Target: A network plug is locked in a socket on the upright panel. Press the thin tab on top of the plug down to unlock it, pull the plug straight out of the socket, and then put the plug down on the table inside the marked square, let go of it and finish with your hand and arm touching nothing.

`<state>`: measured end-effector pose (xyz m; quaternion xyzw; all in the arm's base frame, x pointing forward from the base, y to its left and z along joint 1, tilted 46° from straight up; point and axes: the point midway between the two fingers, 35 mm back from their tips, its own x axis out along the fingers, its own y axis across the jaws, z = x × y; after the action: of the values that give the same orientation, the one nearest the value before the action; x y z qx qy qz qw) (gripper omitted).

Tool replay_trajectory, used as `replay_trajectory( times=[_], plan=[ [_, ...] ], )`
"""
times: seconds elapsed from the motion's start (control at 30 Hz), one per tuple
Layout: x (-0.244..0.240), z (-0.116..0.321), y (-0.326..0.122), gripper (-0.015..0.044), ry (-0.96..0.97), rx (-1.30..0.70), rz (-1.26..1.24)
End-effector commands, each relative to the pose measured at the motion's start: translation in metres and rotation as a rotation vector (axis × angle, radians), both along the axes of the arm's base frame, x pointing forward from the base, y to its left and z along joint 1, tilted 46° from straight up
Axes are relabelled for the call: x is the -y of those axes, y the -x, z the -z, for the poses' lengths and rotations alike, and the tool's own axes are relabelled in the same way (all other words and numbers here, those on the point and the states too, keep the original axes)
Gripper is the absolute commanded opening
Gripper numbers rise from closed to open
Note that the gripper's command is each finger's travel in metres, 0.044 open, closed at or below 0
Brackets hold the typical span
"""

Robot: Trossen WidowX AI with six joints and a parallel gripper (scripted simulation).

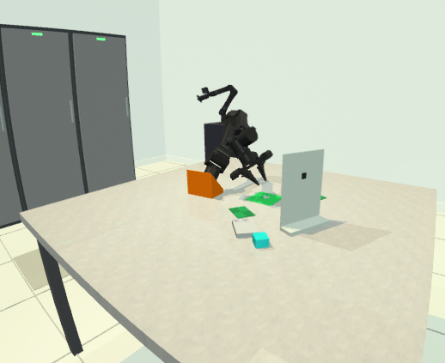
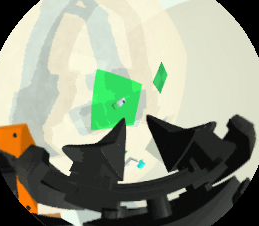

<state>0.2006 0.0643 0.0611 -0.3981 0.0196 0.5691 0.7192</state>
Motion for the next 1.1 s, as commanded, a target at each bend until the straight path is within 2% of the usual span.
replay_trajectory(
  times=[0.0, 1.07],
  plan=[
    [0.004, -0.004, -0.002, 0.0156, 0.0, 0.006, 0.0],
    [0.026, -0.028, -0.005, 0.0156, -0.009, 0.008, -0.001]
  ],
)
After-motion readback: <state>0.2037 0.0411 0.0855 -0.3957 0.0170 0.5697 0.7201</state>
